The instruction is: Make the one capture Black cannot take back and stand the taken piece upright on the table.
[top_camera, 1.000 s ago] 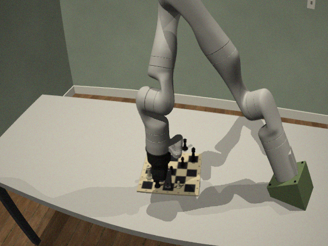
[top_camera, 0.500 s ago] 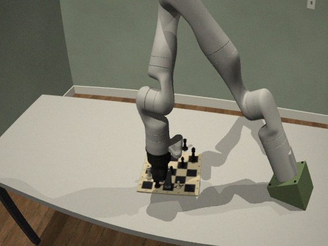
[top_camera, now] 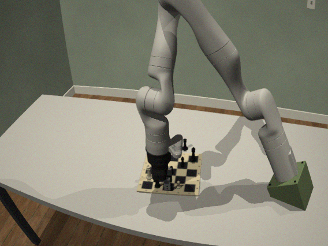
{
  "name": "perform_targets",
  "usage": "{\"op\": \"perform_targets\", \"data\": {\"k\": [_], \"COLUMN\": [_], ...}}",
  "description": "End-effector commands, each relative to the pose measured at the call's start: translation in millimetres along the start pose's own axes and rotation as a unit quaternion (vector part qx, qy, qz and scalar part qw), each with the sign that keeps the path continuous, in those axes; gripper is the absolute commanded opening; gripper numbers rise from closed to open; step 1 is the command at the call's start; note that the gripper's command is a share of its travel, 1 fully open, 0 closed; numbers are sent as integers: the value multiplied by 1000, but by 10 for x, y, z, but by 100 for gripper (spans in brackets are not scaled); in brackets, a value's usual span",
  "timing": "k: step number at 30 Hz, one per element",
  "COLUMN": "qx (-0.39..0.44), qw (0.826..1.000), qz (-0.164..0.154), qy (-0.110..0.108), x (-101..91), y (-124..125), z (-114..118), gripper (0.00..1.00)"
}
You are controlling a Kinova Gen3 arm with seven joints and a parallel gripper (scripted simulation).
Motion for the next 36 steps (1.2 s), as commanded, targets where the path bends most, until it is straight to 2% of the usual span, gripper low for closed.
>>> {"op": "perform_targets", "data": {"k": [1, 8, 16, 28, 31, 36], "qx": [0, 0, 0, -4, -4, -5], "qw": [1000, 1000, 1000, 1000, 1000, 1000], "qz": [-1, -1, -1, 4, 4, 5], "qy": [0, 0, 0, -2, -2, -4], "x": [13, -9, -159, -757, -846, -871], "y": [2, 2, 2, 26, 26, 28], "z": [-5, -5, -6, -2, -2, 17], "gripper": [68, 68, 68, 68, 68, 68]}}
Point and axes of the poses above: the point where the finger pads meet when closed, its own x axis out along the fingers, its own z axis across the jaws, y = z × x, the point moved 6 cm from there along -x, back along the fingers, and after that the axes turned 1 degree about -x, right-handed, at the moved point
